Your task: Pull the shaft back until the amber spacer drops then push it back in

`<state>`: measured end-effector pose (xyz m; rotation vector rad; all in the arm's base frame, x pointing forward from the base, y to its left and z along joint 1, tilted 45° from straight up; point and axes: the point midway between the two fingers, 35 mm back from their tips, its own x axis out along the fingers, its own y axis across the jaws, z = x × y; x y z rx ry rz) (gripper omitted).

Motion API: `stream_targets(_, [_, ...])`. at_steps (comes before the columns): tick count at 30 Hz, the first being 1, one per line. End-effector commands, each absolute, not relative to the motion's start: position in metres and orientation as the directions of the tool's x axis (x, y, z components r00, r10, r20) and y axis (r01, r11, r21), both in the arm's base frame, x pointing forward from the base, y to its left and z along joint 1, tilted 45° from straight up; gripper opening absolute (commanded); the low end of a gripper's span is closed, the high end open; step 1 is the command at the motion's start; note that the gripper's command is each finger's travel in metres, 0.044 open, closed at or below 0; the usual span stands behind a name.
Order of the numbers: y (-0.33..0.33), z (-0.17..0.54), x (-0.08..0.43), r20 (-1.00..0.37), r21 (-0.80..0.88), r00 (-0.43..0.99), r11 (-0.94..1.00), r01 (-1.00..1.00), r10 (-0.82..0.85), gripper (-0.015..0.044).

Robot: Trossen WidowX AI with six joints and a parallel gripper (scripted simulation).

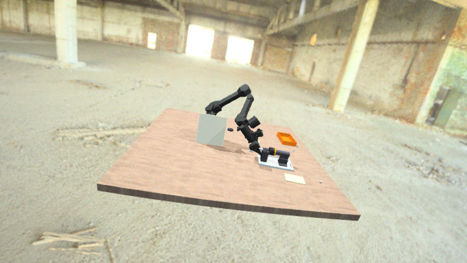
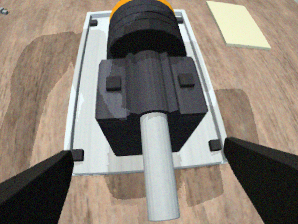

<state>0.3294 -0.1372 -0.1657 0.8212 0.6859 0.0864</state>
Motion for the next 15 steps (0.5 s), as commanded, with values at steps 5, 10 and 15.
stream_targets(5, [-0.1323, -0.1737, 0.3376, -0.533, 0.701, 0.780, 0.687, 0.191, 0.326, 0.0440])
stream_targets(10, [-0.1319, -0.1742, 0.3384, -0.533, 0.701, 0.780, 0.687, 0.191, 0.327, 0.0440])
stream_targets(15, [-0.1319, -0.1742, 0.3384, -0.533, 0.701, 0.780, 0.687, 0.191, 0.327, 0.0440])
